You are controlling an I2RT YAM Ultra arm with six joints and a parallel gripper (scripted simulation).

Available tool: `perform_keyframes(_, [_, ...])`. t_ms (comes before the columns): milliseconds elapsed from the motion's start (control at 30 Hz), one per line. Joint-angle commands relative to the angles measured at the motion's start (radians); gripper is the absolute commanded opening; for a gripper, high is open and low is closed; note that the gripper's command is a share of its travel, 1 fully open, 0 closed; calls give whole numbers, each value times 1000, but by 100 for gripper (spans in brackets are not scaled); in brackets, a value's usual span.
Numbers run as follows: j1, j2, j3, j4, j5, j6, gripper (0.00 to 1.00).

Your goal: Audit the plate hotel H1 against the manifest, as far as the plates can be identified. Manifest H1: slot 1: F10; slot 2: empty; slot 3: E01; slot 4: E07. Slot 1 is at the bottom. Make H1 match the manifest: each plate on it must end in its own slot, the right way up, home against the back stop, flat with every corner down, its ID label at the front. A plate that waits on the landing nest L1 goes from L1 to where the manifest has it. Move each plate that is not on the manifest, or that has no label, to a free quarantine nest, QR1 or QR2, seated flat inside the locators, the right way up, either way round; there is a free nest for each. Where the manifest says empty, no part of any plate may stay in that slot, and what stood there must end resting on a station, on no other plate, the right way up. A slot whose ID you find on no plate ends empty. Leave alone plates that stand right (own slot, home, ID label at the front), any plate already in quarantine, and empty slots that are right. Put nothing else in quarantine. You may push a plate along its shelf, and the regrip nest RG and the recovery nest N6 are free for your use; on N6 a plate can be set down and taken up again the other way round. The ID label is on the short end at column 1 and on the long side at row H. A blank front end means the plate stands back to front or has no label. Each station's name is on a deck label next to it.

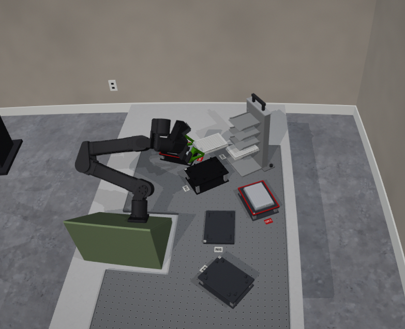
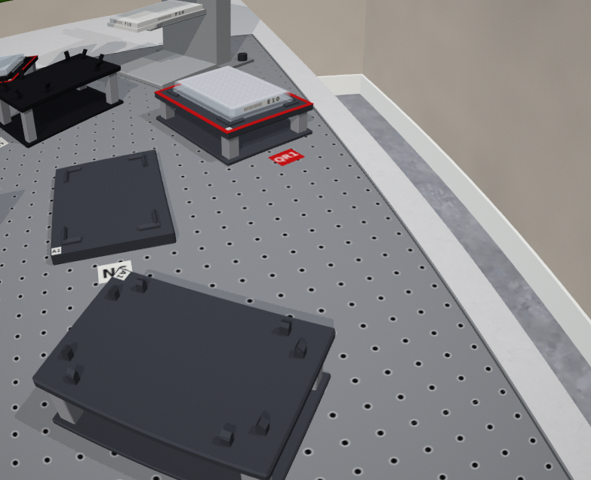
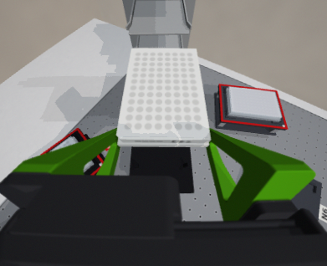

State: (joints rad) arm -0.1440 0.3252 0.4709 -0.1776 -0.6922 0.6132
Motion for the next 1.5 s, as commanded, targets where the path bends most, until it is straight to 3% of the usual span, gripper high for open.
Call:
perform_keyframes(0, [-28,3,25,1,-30,-1,86])
perform_keyframes(500, [-149,22,61,-19,-151,-4,86])
perform_keyframes(1467, [-138,19,57,-17,-140,-3,86])
